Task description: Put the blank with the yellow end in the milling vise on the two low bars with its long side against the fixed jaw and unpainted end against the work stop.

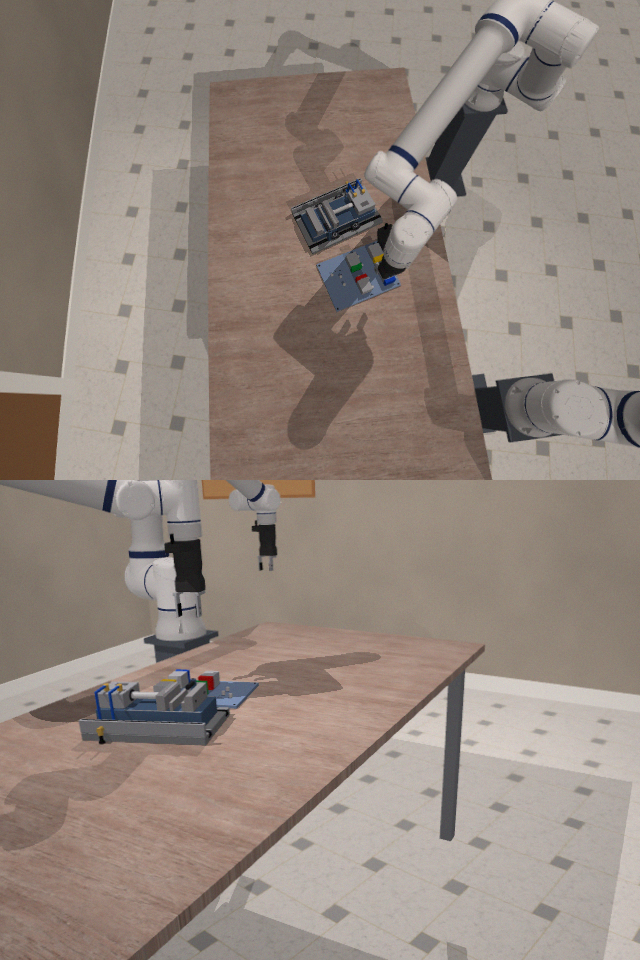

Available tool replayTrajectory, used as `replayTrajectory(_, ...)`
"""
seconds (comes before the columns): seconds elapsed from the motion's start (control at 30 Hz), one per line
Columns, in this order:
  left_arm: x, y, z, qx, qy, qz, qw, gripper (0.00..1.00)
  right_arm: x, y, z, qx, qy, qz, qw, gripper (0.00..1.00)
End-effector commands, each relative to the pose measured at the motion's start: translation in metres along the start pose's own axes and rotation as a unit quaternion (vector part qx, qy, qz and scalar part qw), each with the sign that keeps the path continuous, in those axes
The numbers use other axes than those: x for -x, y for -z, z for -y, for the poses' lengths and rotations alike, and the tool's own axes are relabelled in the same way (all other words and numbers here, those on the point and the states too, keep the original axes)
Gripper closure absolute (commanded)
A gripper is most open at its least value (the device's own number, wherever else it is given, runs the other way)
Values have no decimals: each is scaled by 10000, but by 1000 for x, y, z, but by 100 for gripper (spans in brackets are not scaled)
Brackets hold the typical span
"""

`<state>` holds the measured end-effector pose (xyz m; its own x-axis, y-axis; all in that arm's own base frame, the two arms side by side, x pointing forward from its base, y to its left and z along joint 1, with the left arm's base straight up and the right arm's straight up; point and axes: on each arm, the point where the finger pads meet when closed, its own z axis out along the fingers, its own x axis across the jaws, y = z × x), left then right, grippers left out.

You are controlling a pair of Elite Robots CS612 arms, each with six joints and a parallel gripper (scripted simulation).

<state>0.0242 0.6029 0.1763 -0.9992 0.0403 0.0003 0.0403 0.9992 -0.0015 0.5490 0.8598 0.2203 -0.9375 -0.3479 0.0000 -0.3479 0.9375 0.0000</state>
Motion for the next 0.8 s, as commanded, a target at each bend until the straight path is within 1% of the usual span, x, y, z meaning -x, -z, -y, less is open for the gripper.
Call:
replayTrajectory(0.0, 0, 1, -1, 7, 0, 2, 10000, 0, 0, 1, 0, 5, 0, 9, 10000, 0)
replayTrajectory(0.77, 0, 1, -1, 7, 0, 2, 10000, 0, 1, 1, -9, 5, 0, 8, 10000, 0)
